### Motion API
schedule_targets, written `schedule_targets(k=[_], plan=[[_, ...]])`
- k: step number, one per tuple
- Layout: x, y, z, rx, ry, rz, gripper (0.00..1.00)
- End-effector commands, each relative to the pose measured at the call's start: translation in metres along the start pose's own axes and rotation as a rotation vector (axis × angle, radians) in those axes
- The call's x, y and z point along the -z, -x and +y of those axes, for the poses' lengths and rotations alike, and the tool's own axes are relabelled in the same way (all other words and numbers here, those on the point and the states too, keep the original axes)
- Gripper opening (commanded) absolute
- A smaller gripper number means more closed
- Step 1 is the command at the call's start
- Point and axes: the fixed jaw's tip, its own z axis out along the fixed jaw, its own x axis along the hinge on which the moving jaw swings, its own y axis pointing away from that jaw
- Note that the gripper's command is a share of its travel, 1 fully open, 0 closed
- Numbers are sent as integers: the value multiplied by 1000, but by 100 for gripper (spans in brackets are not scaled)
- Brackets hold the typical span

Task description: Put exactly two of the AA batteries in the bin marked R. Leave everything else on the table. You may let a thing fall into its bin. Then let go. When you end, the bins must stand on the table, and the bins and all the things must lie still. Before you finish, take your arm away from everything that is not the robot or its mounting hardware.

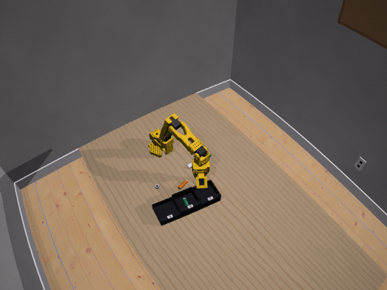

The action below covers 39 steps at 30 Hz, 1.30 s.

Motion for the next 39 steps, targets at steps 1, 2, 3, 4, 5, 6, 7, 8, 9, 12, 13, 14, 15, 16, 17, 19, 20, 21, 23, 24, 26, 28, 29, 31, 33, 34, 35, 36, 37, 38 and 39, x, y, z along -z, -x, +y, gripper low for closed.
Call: schedule_targets(k=[1,2,3,4,5,6,7,8,9,12,13,14,15,16,17,19,20,21,23,24,26,28,29,31,33,34,35,36,37,38,39], plan=[[4,1,3,0,19,-19,0],[4,1,3,0,19,-19,0],[4,1,3,0,19,-19,0],[4,1,3,0,19,-19,0],[4,1,3,0,19,-19,0],[4,1,3,0,19,-19,0],[4,1,3,0,19,-19,0],[4,1,3,0,19,-19,0],[4,1,3,0,19,-19,0],[7,1,3,0,19,-19,0],[8,2,3,0,19,-19,0],[10,2,3,0,19,-19,0],[12,2,3,0,19,-19,0],[14,2,3,0,19,-19,0],[16,2,3,0,19,-19,0],[22,2,3,0,19,-19,0],[25,2,3,0,19,-19,0],[28,2,2,0,19,-19,0],[28,2,2,0,19,-19,0],[31,2,2,0,19,-19,0],[37,2,1,0,19,-19,0],[43,2,0,0,19,-19,0],[45,1,0,0,19,-19,0],[49,1,-1,0,19,-19,0],[51,1,-1,0,19,-19,0],[52,1,-1,0,19,-19,0],[52,1,-1,0,19,-19,0],[53,1,-1,0,19,-19,0],[53,1,-1,0,19,-19,0],[53,1,-1,0,19,-19,0],[53,1,-1,0,19,-19,0]])
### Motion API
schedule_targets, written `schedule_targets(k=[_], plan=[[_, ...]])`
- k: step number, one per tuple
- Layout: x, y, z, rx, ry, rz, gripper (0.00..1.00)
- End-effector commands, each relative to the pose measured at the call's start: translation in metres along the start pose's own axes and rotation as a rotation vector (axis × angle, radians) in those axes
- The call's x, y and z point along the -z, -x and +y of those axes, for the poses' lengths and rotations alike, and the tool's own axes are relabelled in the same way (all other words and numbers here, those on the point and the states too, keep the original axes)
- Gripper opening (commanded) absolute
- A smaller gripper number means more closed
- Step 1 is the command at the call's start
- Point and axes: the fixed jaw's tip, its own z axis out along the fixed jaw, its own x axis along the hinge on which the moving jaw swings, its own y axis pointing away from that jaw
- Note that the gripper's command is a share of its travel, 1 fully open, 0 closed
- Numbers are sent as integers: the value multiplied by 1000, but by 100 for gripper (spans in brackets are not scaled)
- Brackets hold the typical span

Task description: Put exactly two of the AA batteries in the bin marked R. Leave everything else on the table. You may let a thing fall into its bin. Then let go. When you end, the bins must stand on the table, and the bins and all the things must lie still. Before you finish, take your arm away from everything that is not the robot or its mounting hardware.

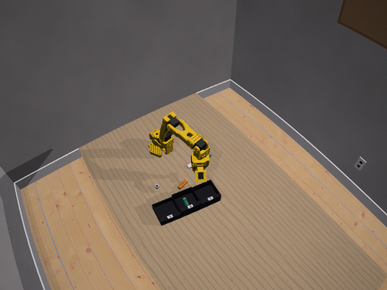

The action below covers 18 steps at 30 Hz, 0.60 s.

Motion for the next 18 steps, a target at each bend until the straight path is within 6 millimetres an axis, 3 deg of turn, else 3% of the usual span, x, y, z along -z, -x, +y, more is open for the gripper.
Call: schedule_targets(k=[1,18], plan=[[17,7,5,0,57,-61,0],[25,21,-2,38,69,-81,0]])
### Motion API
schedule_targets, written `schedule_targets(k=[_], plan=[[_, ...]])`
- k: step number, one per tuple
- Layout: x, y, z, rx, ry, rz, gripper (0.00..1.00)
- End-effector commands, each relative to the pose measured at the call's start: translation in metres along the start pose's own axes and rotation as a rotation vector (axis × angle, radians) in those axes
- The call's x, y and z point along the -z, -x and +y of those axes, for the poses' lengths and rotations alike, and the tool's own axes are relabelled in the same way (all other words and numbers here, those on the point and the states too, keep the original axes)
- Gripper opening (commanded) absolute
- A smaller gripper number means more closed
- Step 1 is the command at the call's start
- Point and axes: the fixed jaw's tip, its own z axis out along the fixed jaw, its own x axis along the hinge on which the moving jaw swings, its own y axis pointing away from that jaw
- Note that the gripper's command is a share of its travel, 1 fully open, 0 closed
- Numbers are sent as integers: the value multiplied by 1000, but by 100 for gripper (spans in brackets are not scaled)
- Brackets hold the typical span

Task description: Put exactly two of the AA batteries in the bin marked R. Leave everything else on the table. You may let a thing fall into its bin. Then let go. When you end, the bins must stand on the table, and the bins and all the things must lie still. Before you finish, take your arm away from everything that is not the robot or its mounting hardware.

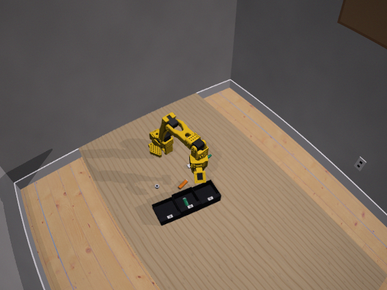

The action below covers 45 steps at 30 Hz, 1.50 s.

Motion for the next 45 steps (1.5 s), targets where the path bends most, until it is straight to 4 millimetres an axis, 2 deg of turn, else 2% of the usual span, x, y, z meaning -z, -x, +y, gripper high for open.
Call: schedule_targets(k=[1,9,24,45], plan=[[14,10,2,12,41,-53,0],[21,20,-5,41,47,-70,0],[23,24,-7,52,51,-80,0],[39,48,-22,121,73,-159,0]])
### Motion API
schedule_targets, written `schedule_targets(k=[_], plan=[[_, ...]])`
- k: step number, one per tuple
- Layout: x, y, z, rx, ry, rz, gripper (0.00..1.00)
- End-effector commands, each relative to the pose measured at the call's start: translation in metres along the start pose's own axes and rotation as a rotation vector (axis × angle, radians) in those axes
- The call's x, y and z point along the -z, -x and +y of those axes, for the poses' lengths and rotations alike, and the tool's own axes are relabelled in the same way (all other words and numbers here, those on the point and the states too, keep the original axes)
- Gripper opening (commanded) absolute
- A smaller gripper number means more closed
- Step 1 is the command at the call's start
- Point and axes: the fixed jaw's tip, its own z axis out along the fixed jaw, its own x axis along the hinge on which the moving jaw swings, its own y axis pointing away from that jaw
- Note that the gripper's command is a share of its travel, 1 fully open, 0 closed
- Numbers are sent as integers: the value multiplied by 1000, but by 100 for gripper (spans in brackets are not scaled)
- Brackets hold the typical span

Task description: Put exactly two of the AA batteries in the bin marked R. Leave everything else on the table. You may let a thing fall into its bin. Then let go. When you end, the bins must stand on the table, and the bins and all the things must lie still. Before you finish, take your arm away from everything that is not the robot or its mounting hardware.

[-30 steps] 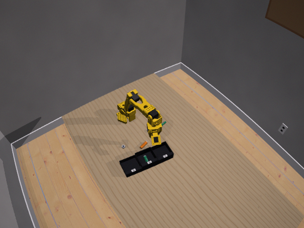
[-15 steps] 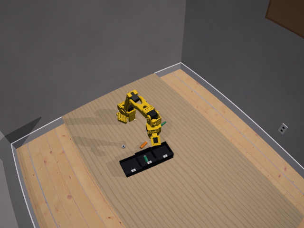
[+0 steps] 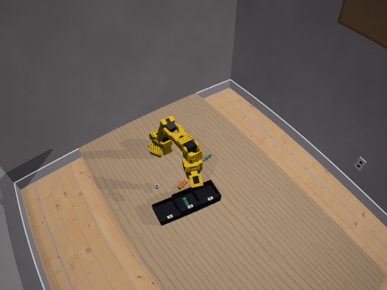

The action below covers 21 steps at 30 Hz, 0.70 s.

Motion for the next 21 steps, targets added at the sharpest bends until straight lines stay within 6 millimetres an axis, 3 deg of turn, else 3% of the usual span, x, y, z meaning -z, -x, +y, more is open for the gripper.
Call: schedule_targets(k=[1,21], plan=[[12,8,0,8,20,-56,0],[11,22,-9,47,19,-88,0]])
